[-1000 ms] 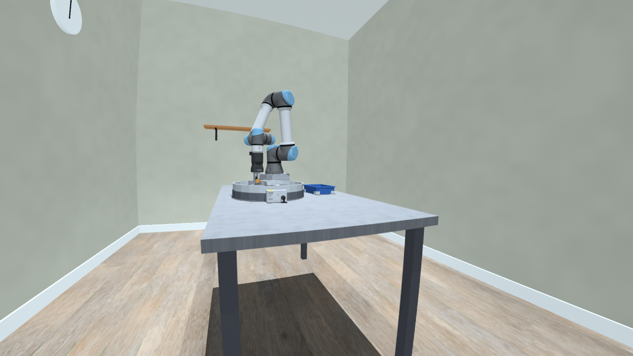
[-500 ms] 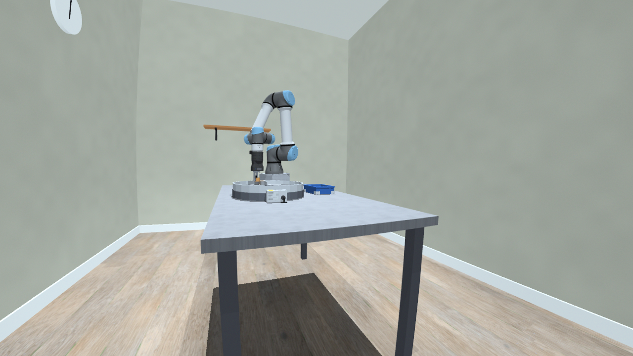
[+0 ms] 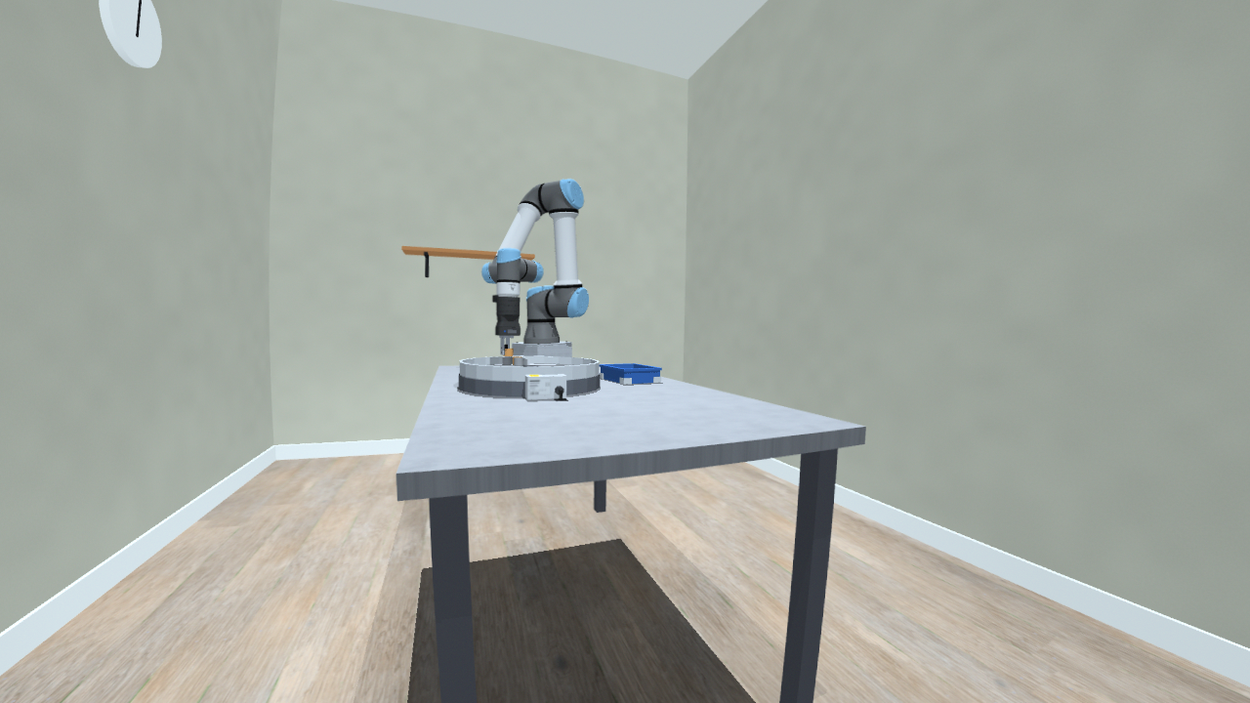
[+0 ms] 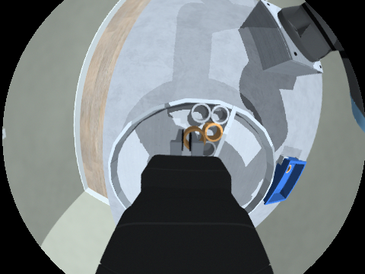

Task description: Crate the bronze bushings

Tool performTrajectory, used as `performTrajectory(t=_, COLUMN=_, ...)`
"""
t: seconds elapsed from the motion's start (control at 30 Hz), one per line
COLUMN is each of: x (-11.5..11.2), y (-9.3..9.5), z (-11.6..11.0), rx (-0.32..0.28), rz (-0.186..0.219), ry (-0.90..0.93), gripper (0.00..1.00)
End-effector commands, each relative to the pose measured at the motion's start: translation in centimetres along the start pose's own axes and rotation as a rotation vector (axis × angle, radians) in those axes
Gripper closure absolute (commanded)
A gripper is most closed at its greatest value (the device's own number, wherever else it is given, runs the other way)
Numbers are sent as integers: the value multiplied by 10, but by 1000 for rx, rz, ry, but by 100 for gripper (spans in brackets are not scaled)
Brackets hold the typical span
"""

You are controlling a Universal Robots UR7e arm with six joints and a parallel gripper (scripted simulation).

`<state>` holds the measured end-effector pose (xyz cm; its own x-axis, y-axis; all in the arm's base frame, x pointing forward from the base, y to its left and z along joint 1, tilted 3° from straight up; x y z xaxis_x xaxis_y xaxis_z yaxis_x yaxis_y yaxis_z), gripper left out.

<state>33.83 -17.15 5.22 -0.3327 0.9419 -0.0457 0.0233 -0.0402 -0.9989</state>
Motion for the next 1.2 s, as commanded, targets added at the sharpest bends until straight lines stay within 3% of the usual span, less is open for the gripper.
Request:
performTrajectory(t=0.0, x=0, y=0, z=0, rx=-1, rz=1, ry=0, gripper=100)
performTrajectory(t=1.17, x=0, y=-15, z=0, rx=-1, rz=1, ry=0, gripper=100)
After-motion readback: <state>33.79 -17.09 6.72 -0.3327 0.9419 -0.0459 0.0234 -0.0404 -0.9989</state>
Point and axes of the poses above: the point where the finger pads meet when closed, its own y axis out along the fingers, its own x axis across the jaws, z = x × y, the point moved 5 cm from there along -y, back along the fingers, and after that the axes turned 2 degrees about -y, right-handed, at the moved point
